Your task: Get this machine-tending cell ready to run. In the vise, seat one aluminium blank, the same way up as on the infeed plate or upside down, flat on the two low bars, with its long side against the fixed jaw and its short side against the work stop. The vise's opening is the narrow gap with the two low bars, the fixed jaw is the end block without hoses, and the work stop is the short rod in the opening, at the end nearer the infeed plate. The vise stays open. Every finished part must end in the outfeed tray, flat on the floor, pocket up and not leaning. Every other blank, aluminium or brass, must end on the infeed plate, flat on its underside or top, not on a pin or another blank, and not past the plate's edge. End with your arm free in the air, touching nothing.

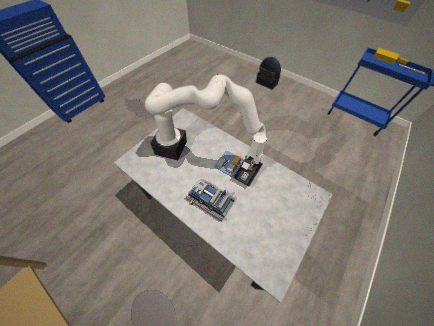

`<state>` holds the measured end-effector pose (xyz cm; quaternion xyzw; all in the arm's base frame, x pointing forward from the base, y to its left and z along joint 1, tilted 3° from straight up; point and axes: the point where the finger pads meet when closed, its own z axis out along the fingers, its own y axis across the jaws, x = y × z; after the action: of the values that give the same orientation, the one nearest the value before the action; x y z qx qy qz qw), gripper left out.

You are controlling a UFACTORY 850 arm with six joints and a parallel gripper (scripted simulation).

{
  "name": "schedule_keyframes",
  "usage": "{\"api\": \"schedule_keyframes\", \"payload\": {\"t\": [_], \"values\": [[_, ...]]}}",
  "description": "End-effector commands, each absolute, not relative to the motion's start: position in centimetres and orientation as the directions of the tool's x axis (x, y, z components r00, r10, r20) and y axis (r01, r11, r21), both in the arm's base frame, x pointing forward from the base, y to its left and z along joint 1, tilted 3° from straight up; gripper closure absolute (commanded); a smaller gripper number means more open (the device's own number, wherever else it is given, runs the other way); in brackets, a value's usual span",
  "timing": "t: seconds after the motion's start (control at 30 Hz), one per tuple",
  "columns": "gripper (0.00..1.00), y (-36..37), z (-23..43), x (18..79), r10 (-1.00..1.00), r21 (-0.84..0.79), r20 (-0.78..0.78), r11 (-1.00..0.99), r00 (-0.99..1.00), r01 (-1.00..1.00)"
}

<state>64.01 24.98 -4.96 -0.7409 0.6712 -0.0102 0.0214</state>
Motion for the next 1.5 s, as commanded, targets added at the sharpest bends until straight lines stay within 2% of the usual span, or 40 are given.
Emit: {"api": "schedule_keyframes", "payload": {"t": [0.0,1.47], "values": [[1.0,25.0,-5.0,64.1,-0.995,-0.048,-0.014,-0.098,0.099,-0.994],[1.0,25.0,-6.0,64.2,-0.995,-0.048,-0.014,-0.098,0.099,-0.994]]}}
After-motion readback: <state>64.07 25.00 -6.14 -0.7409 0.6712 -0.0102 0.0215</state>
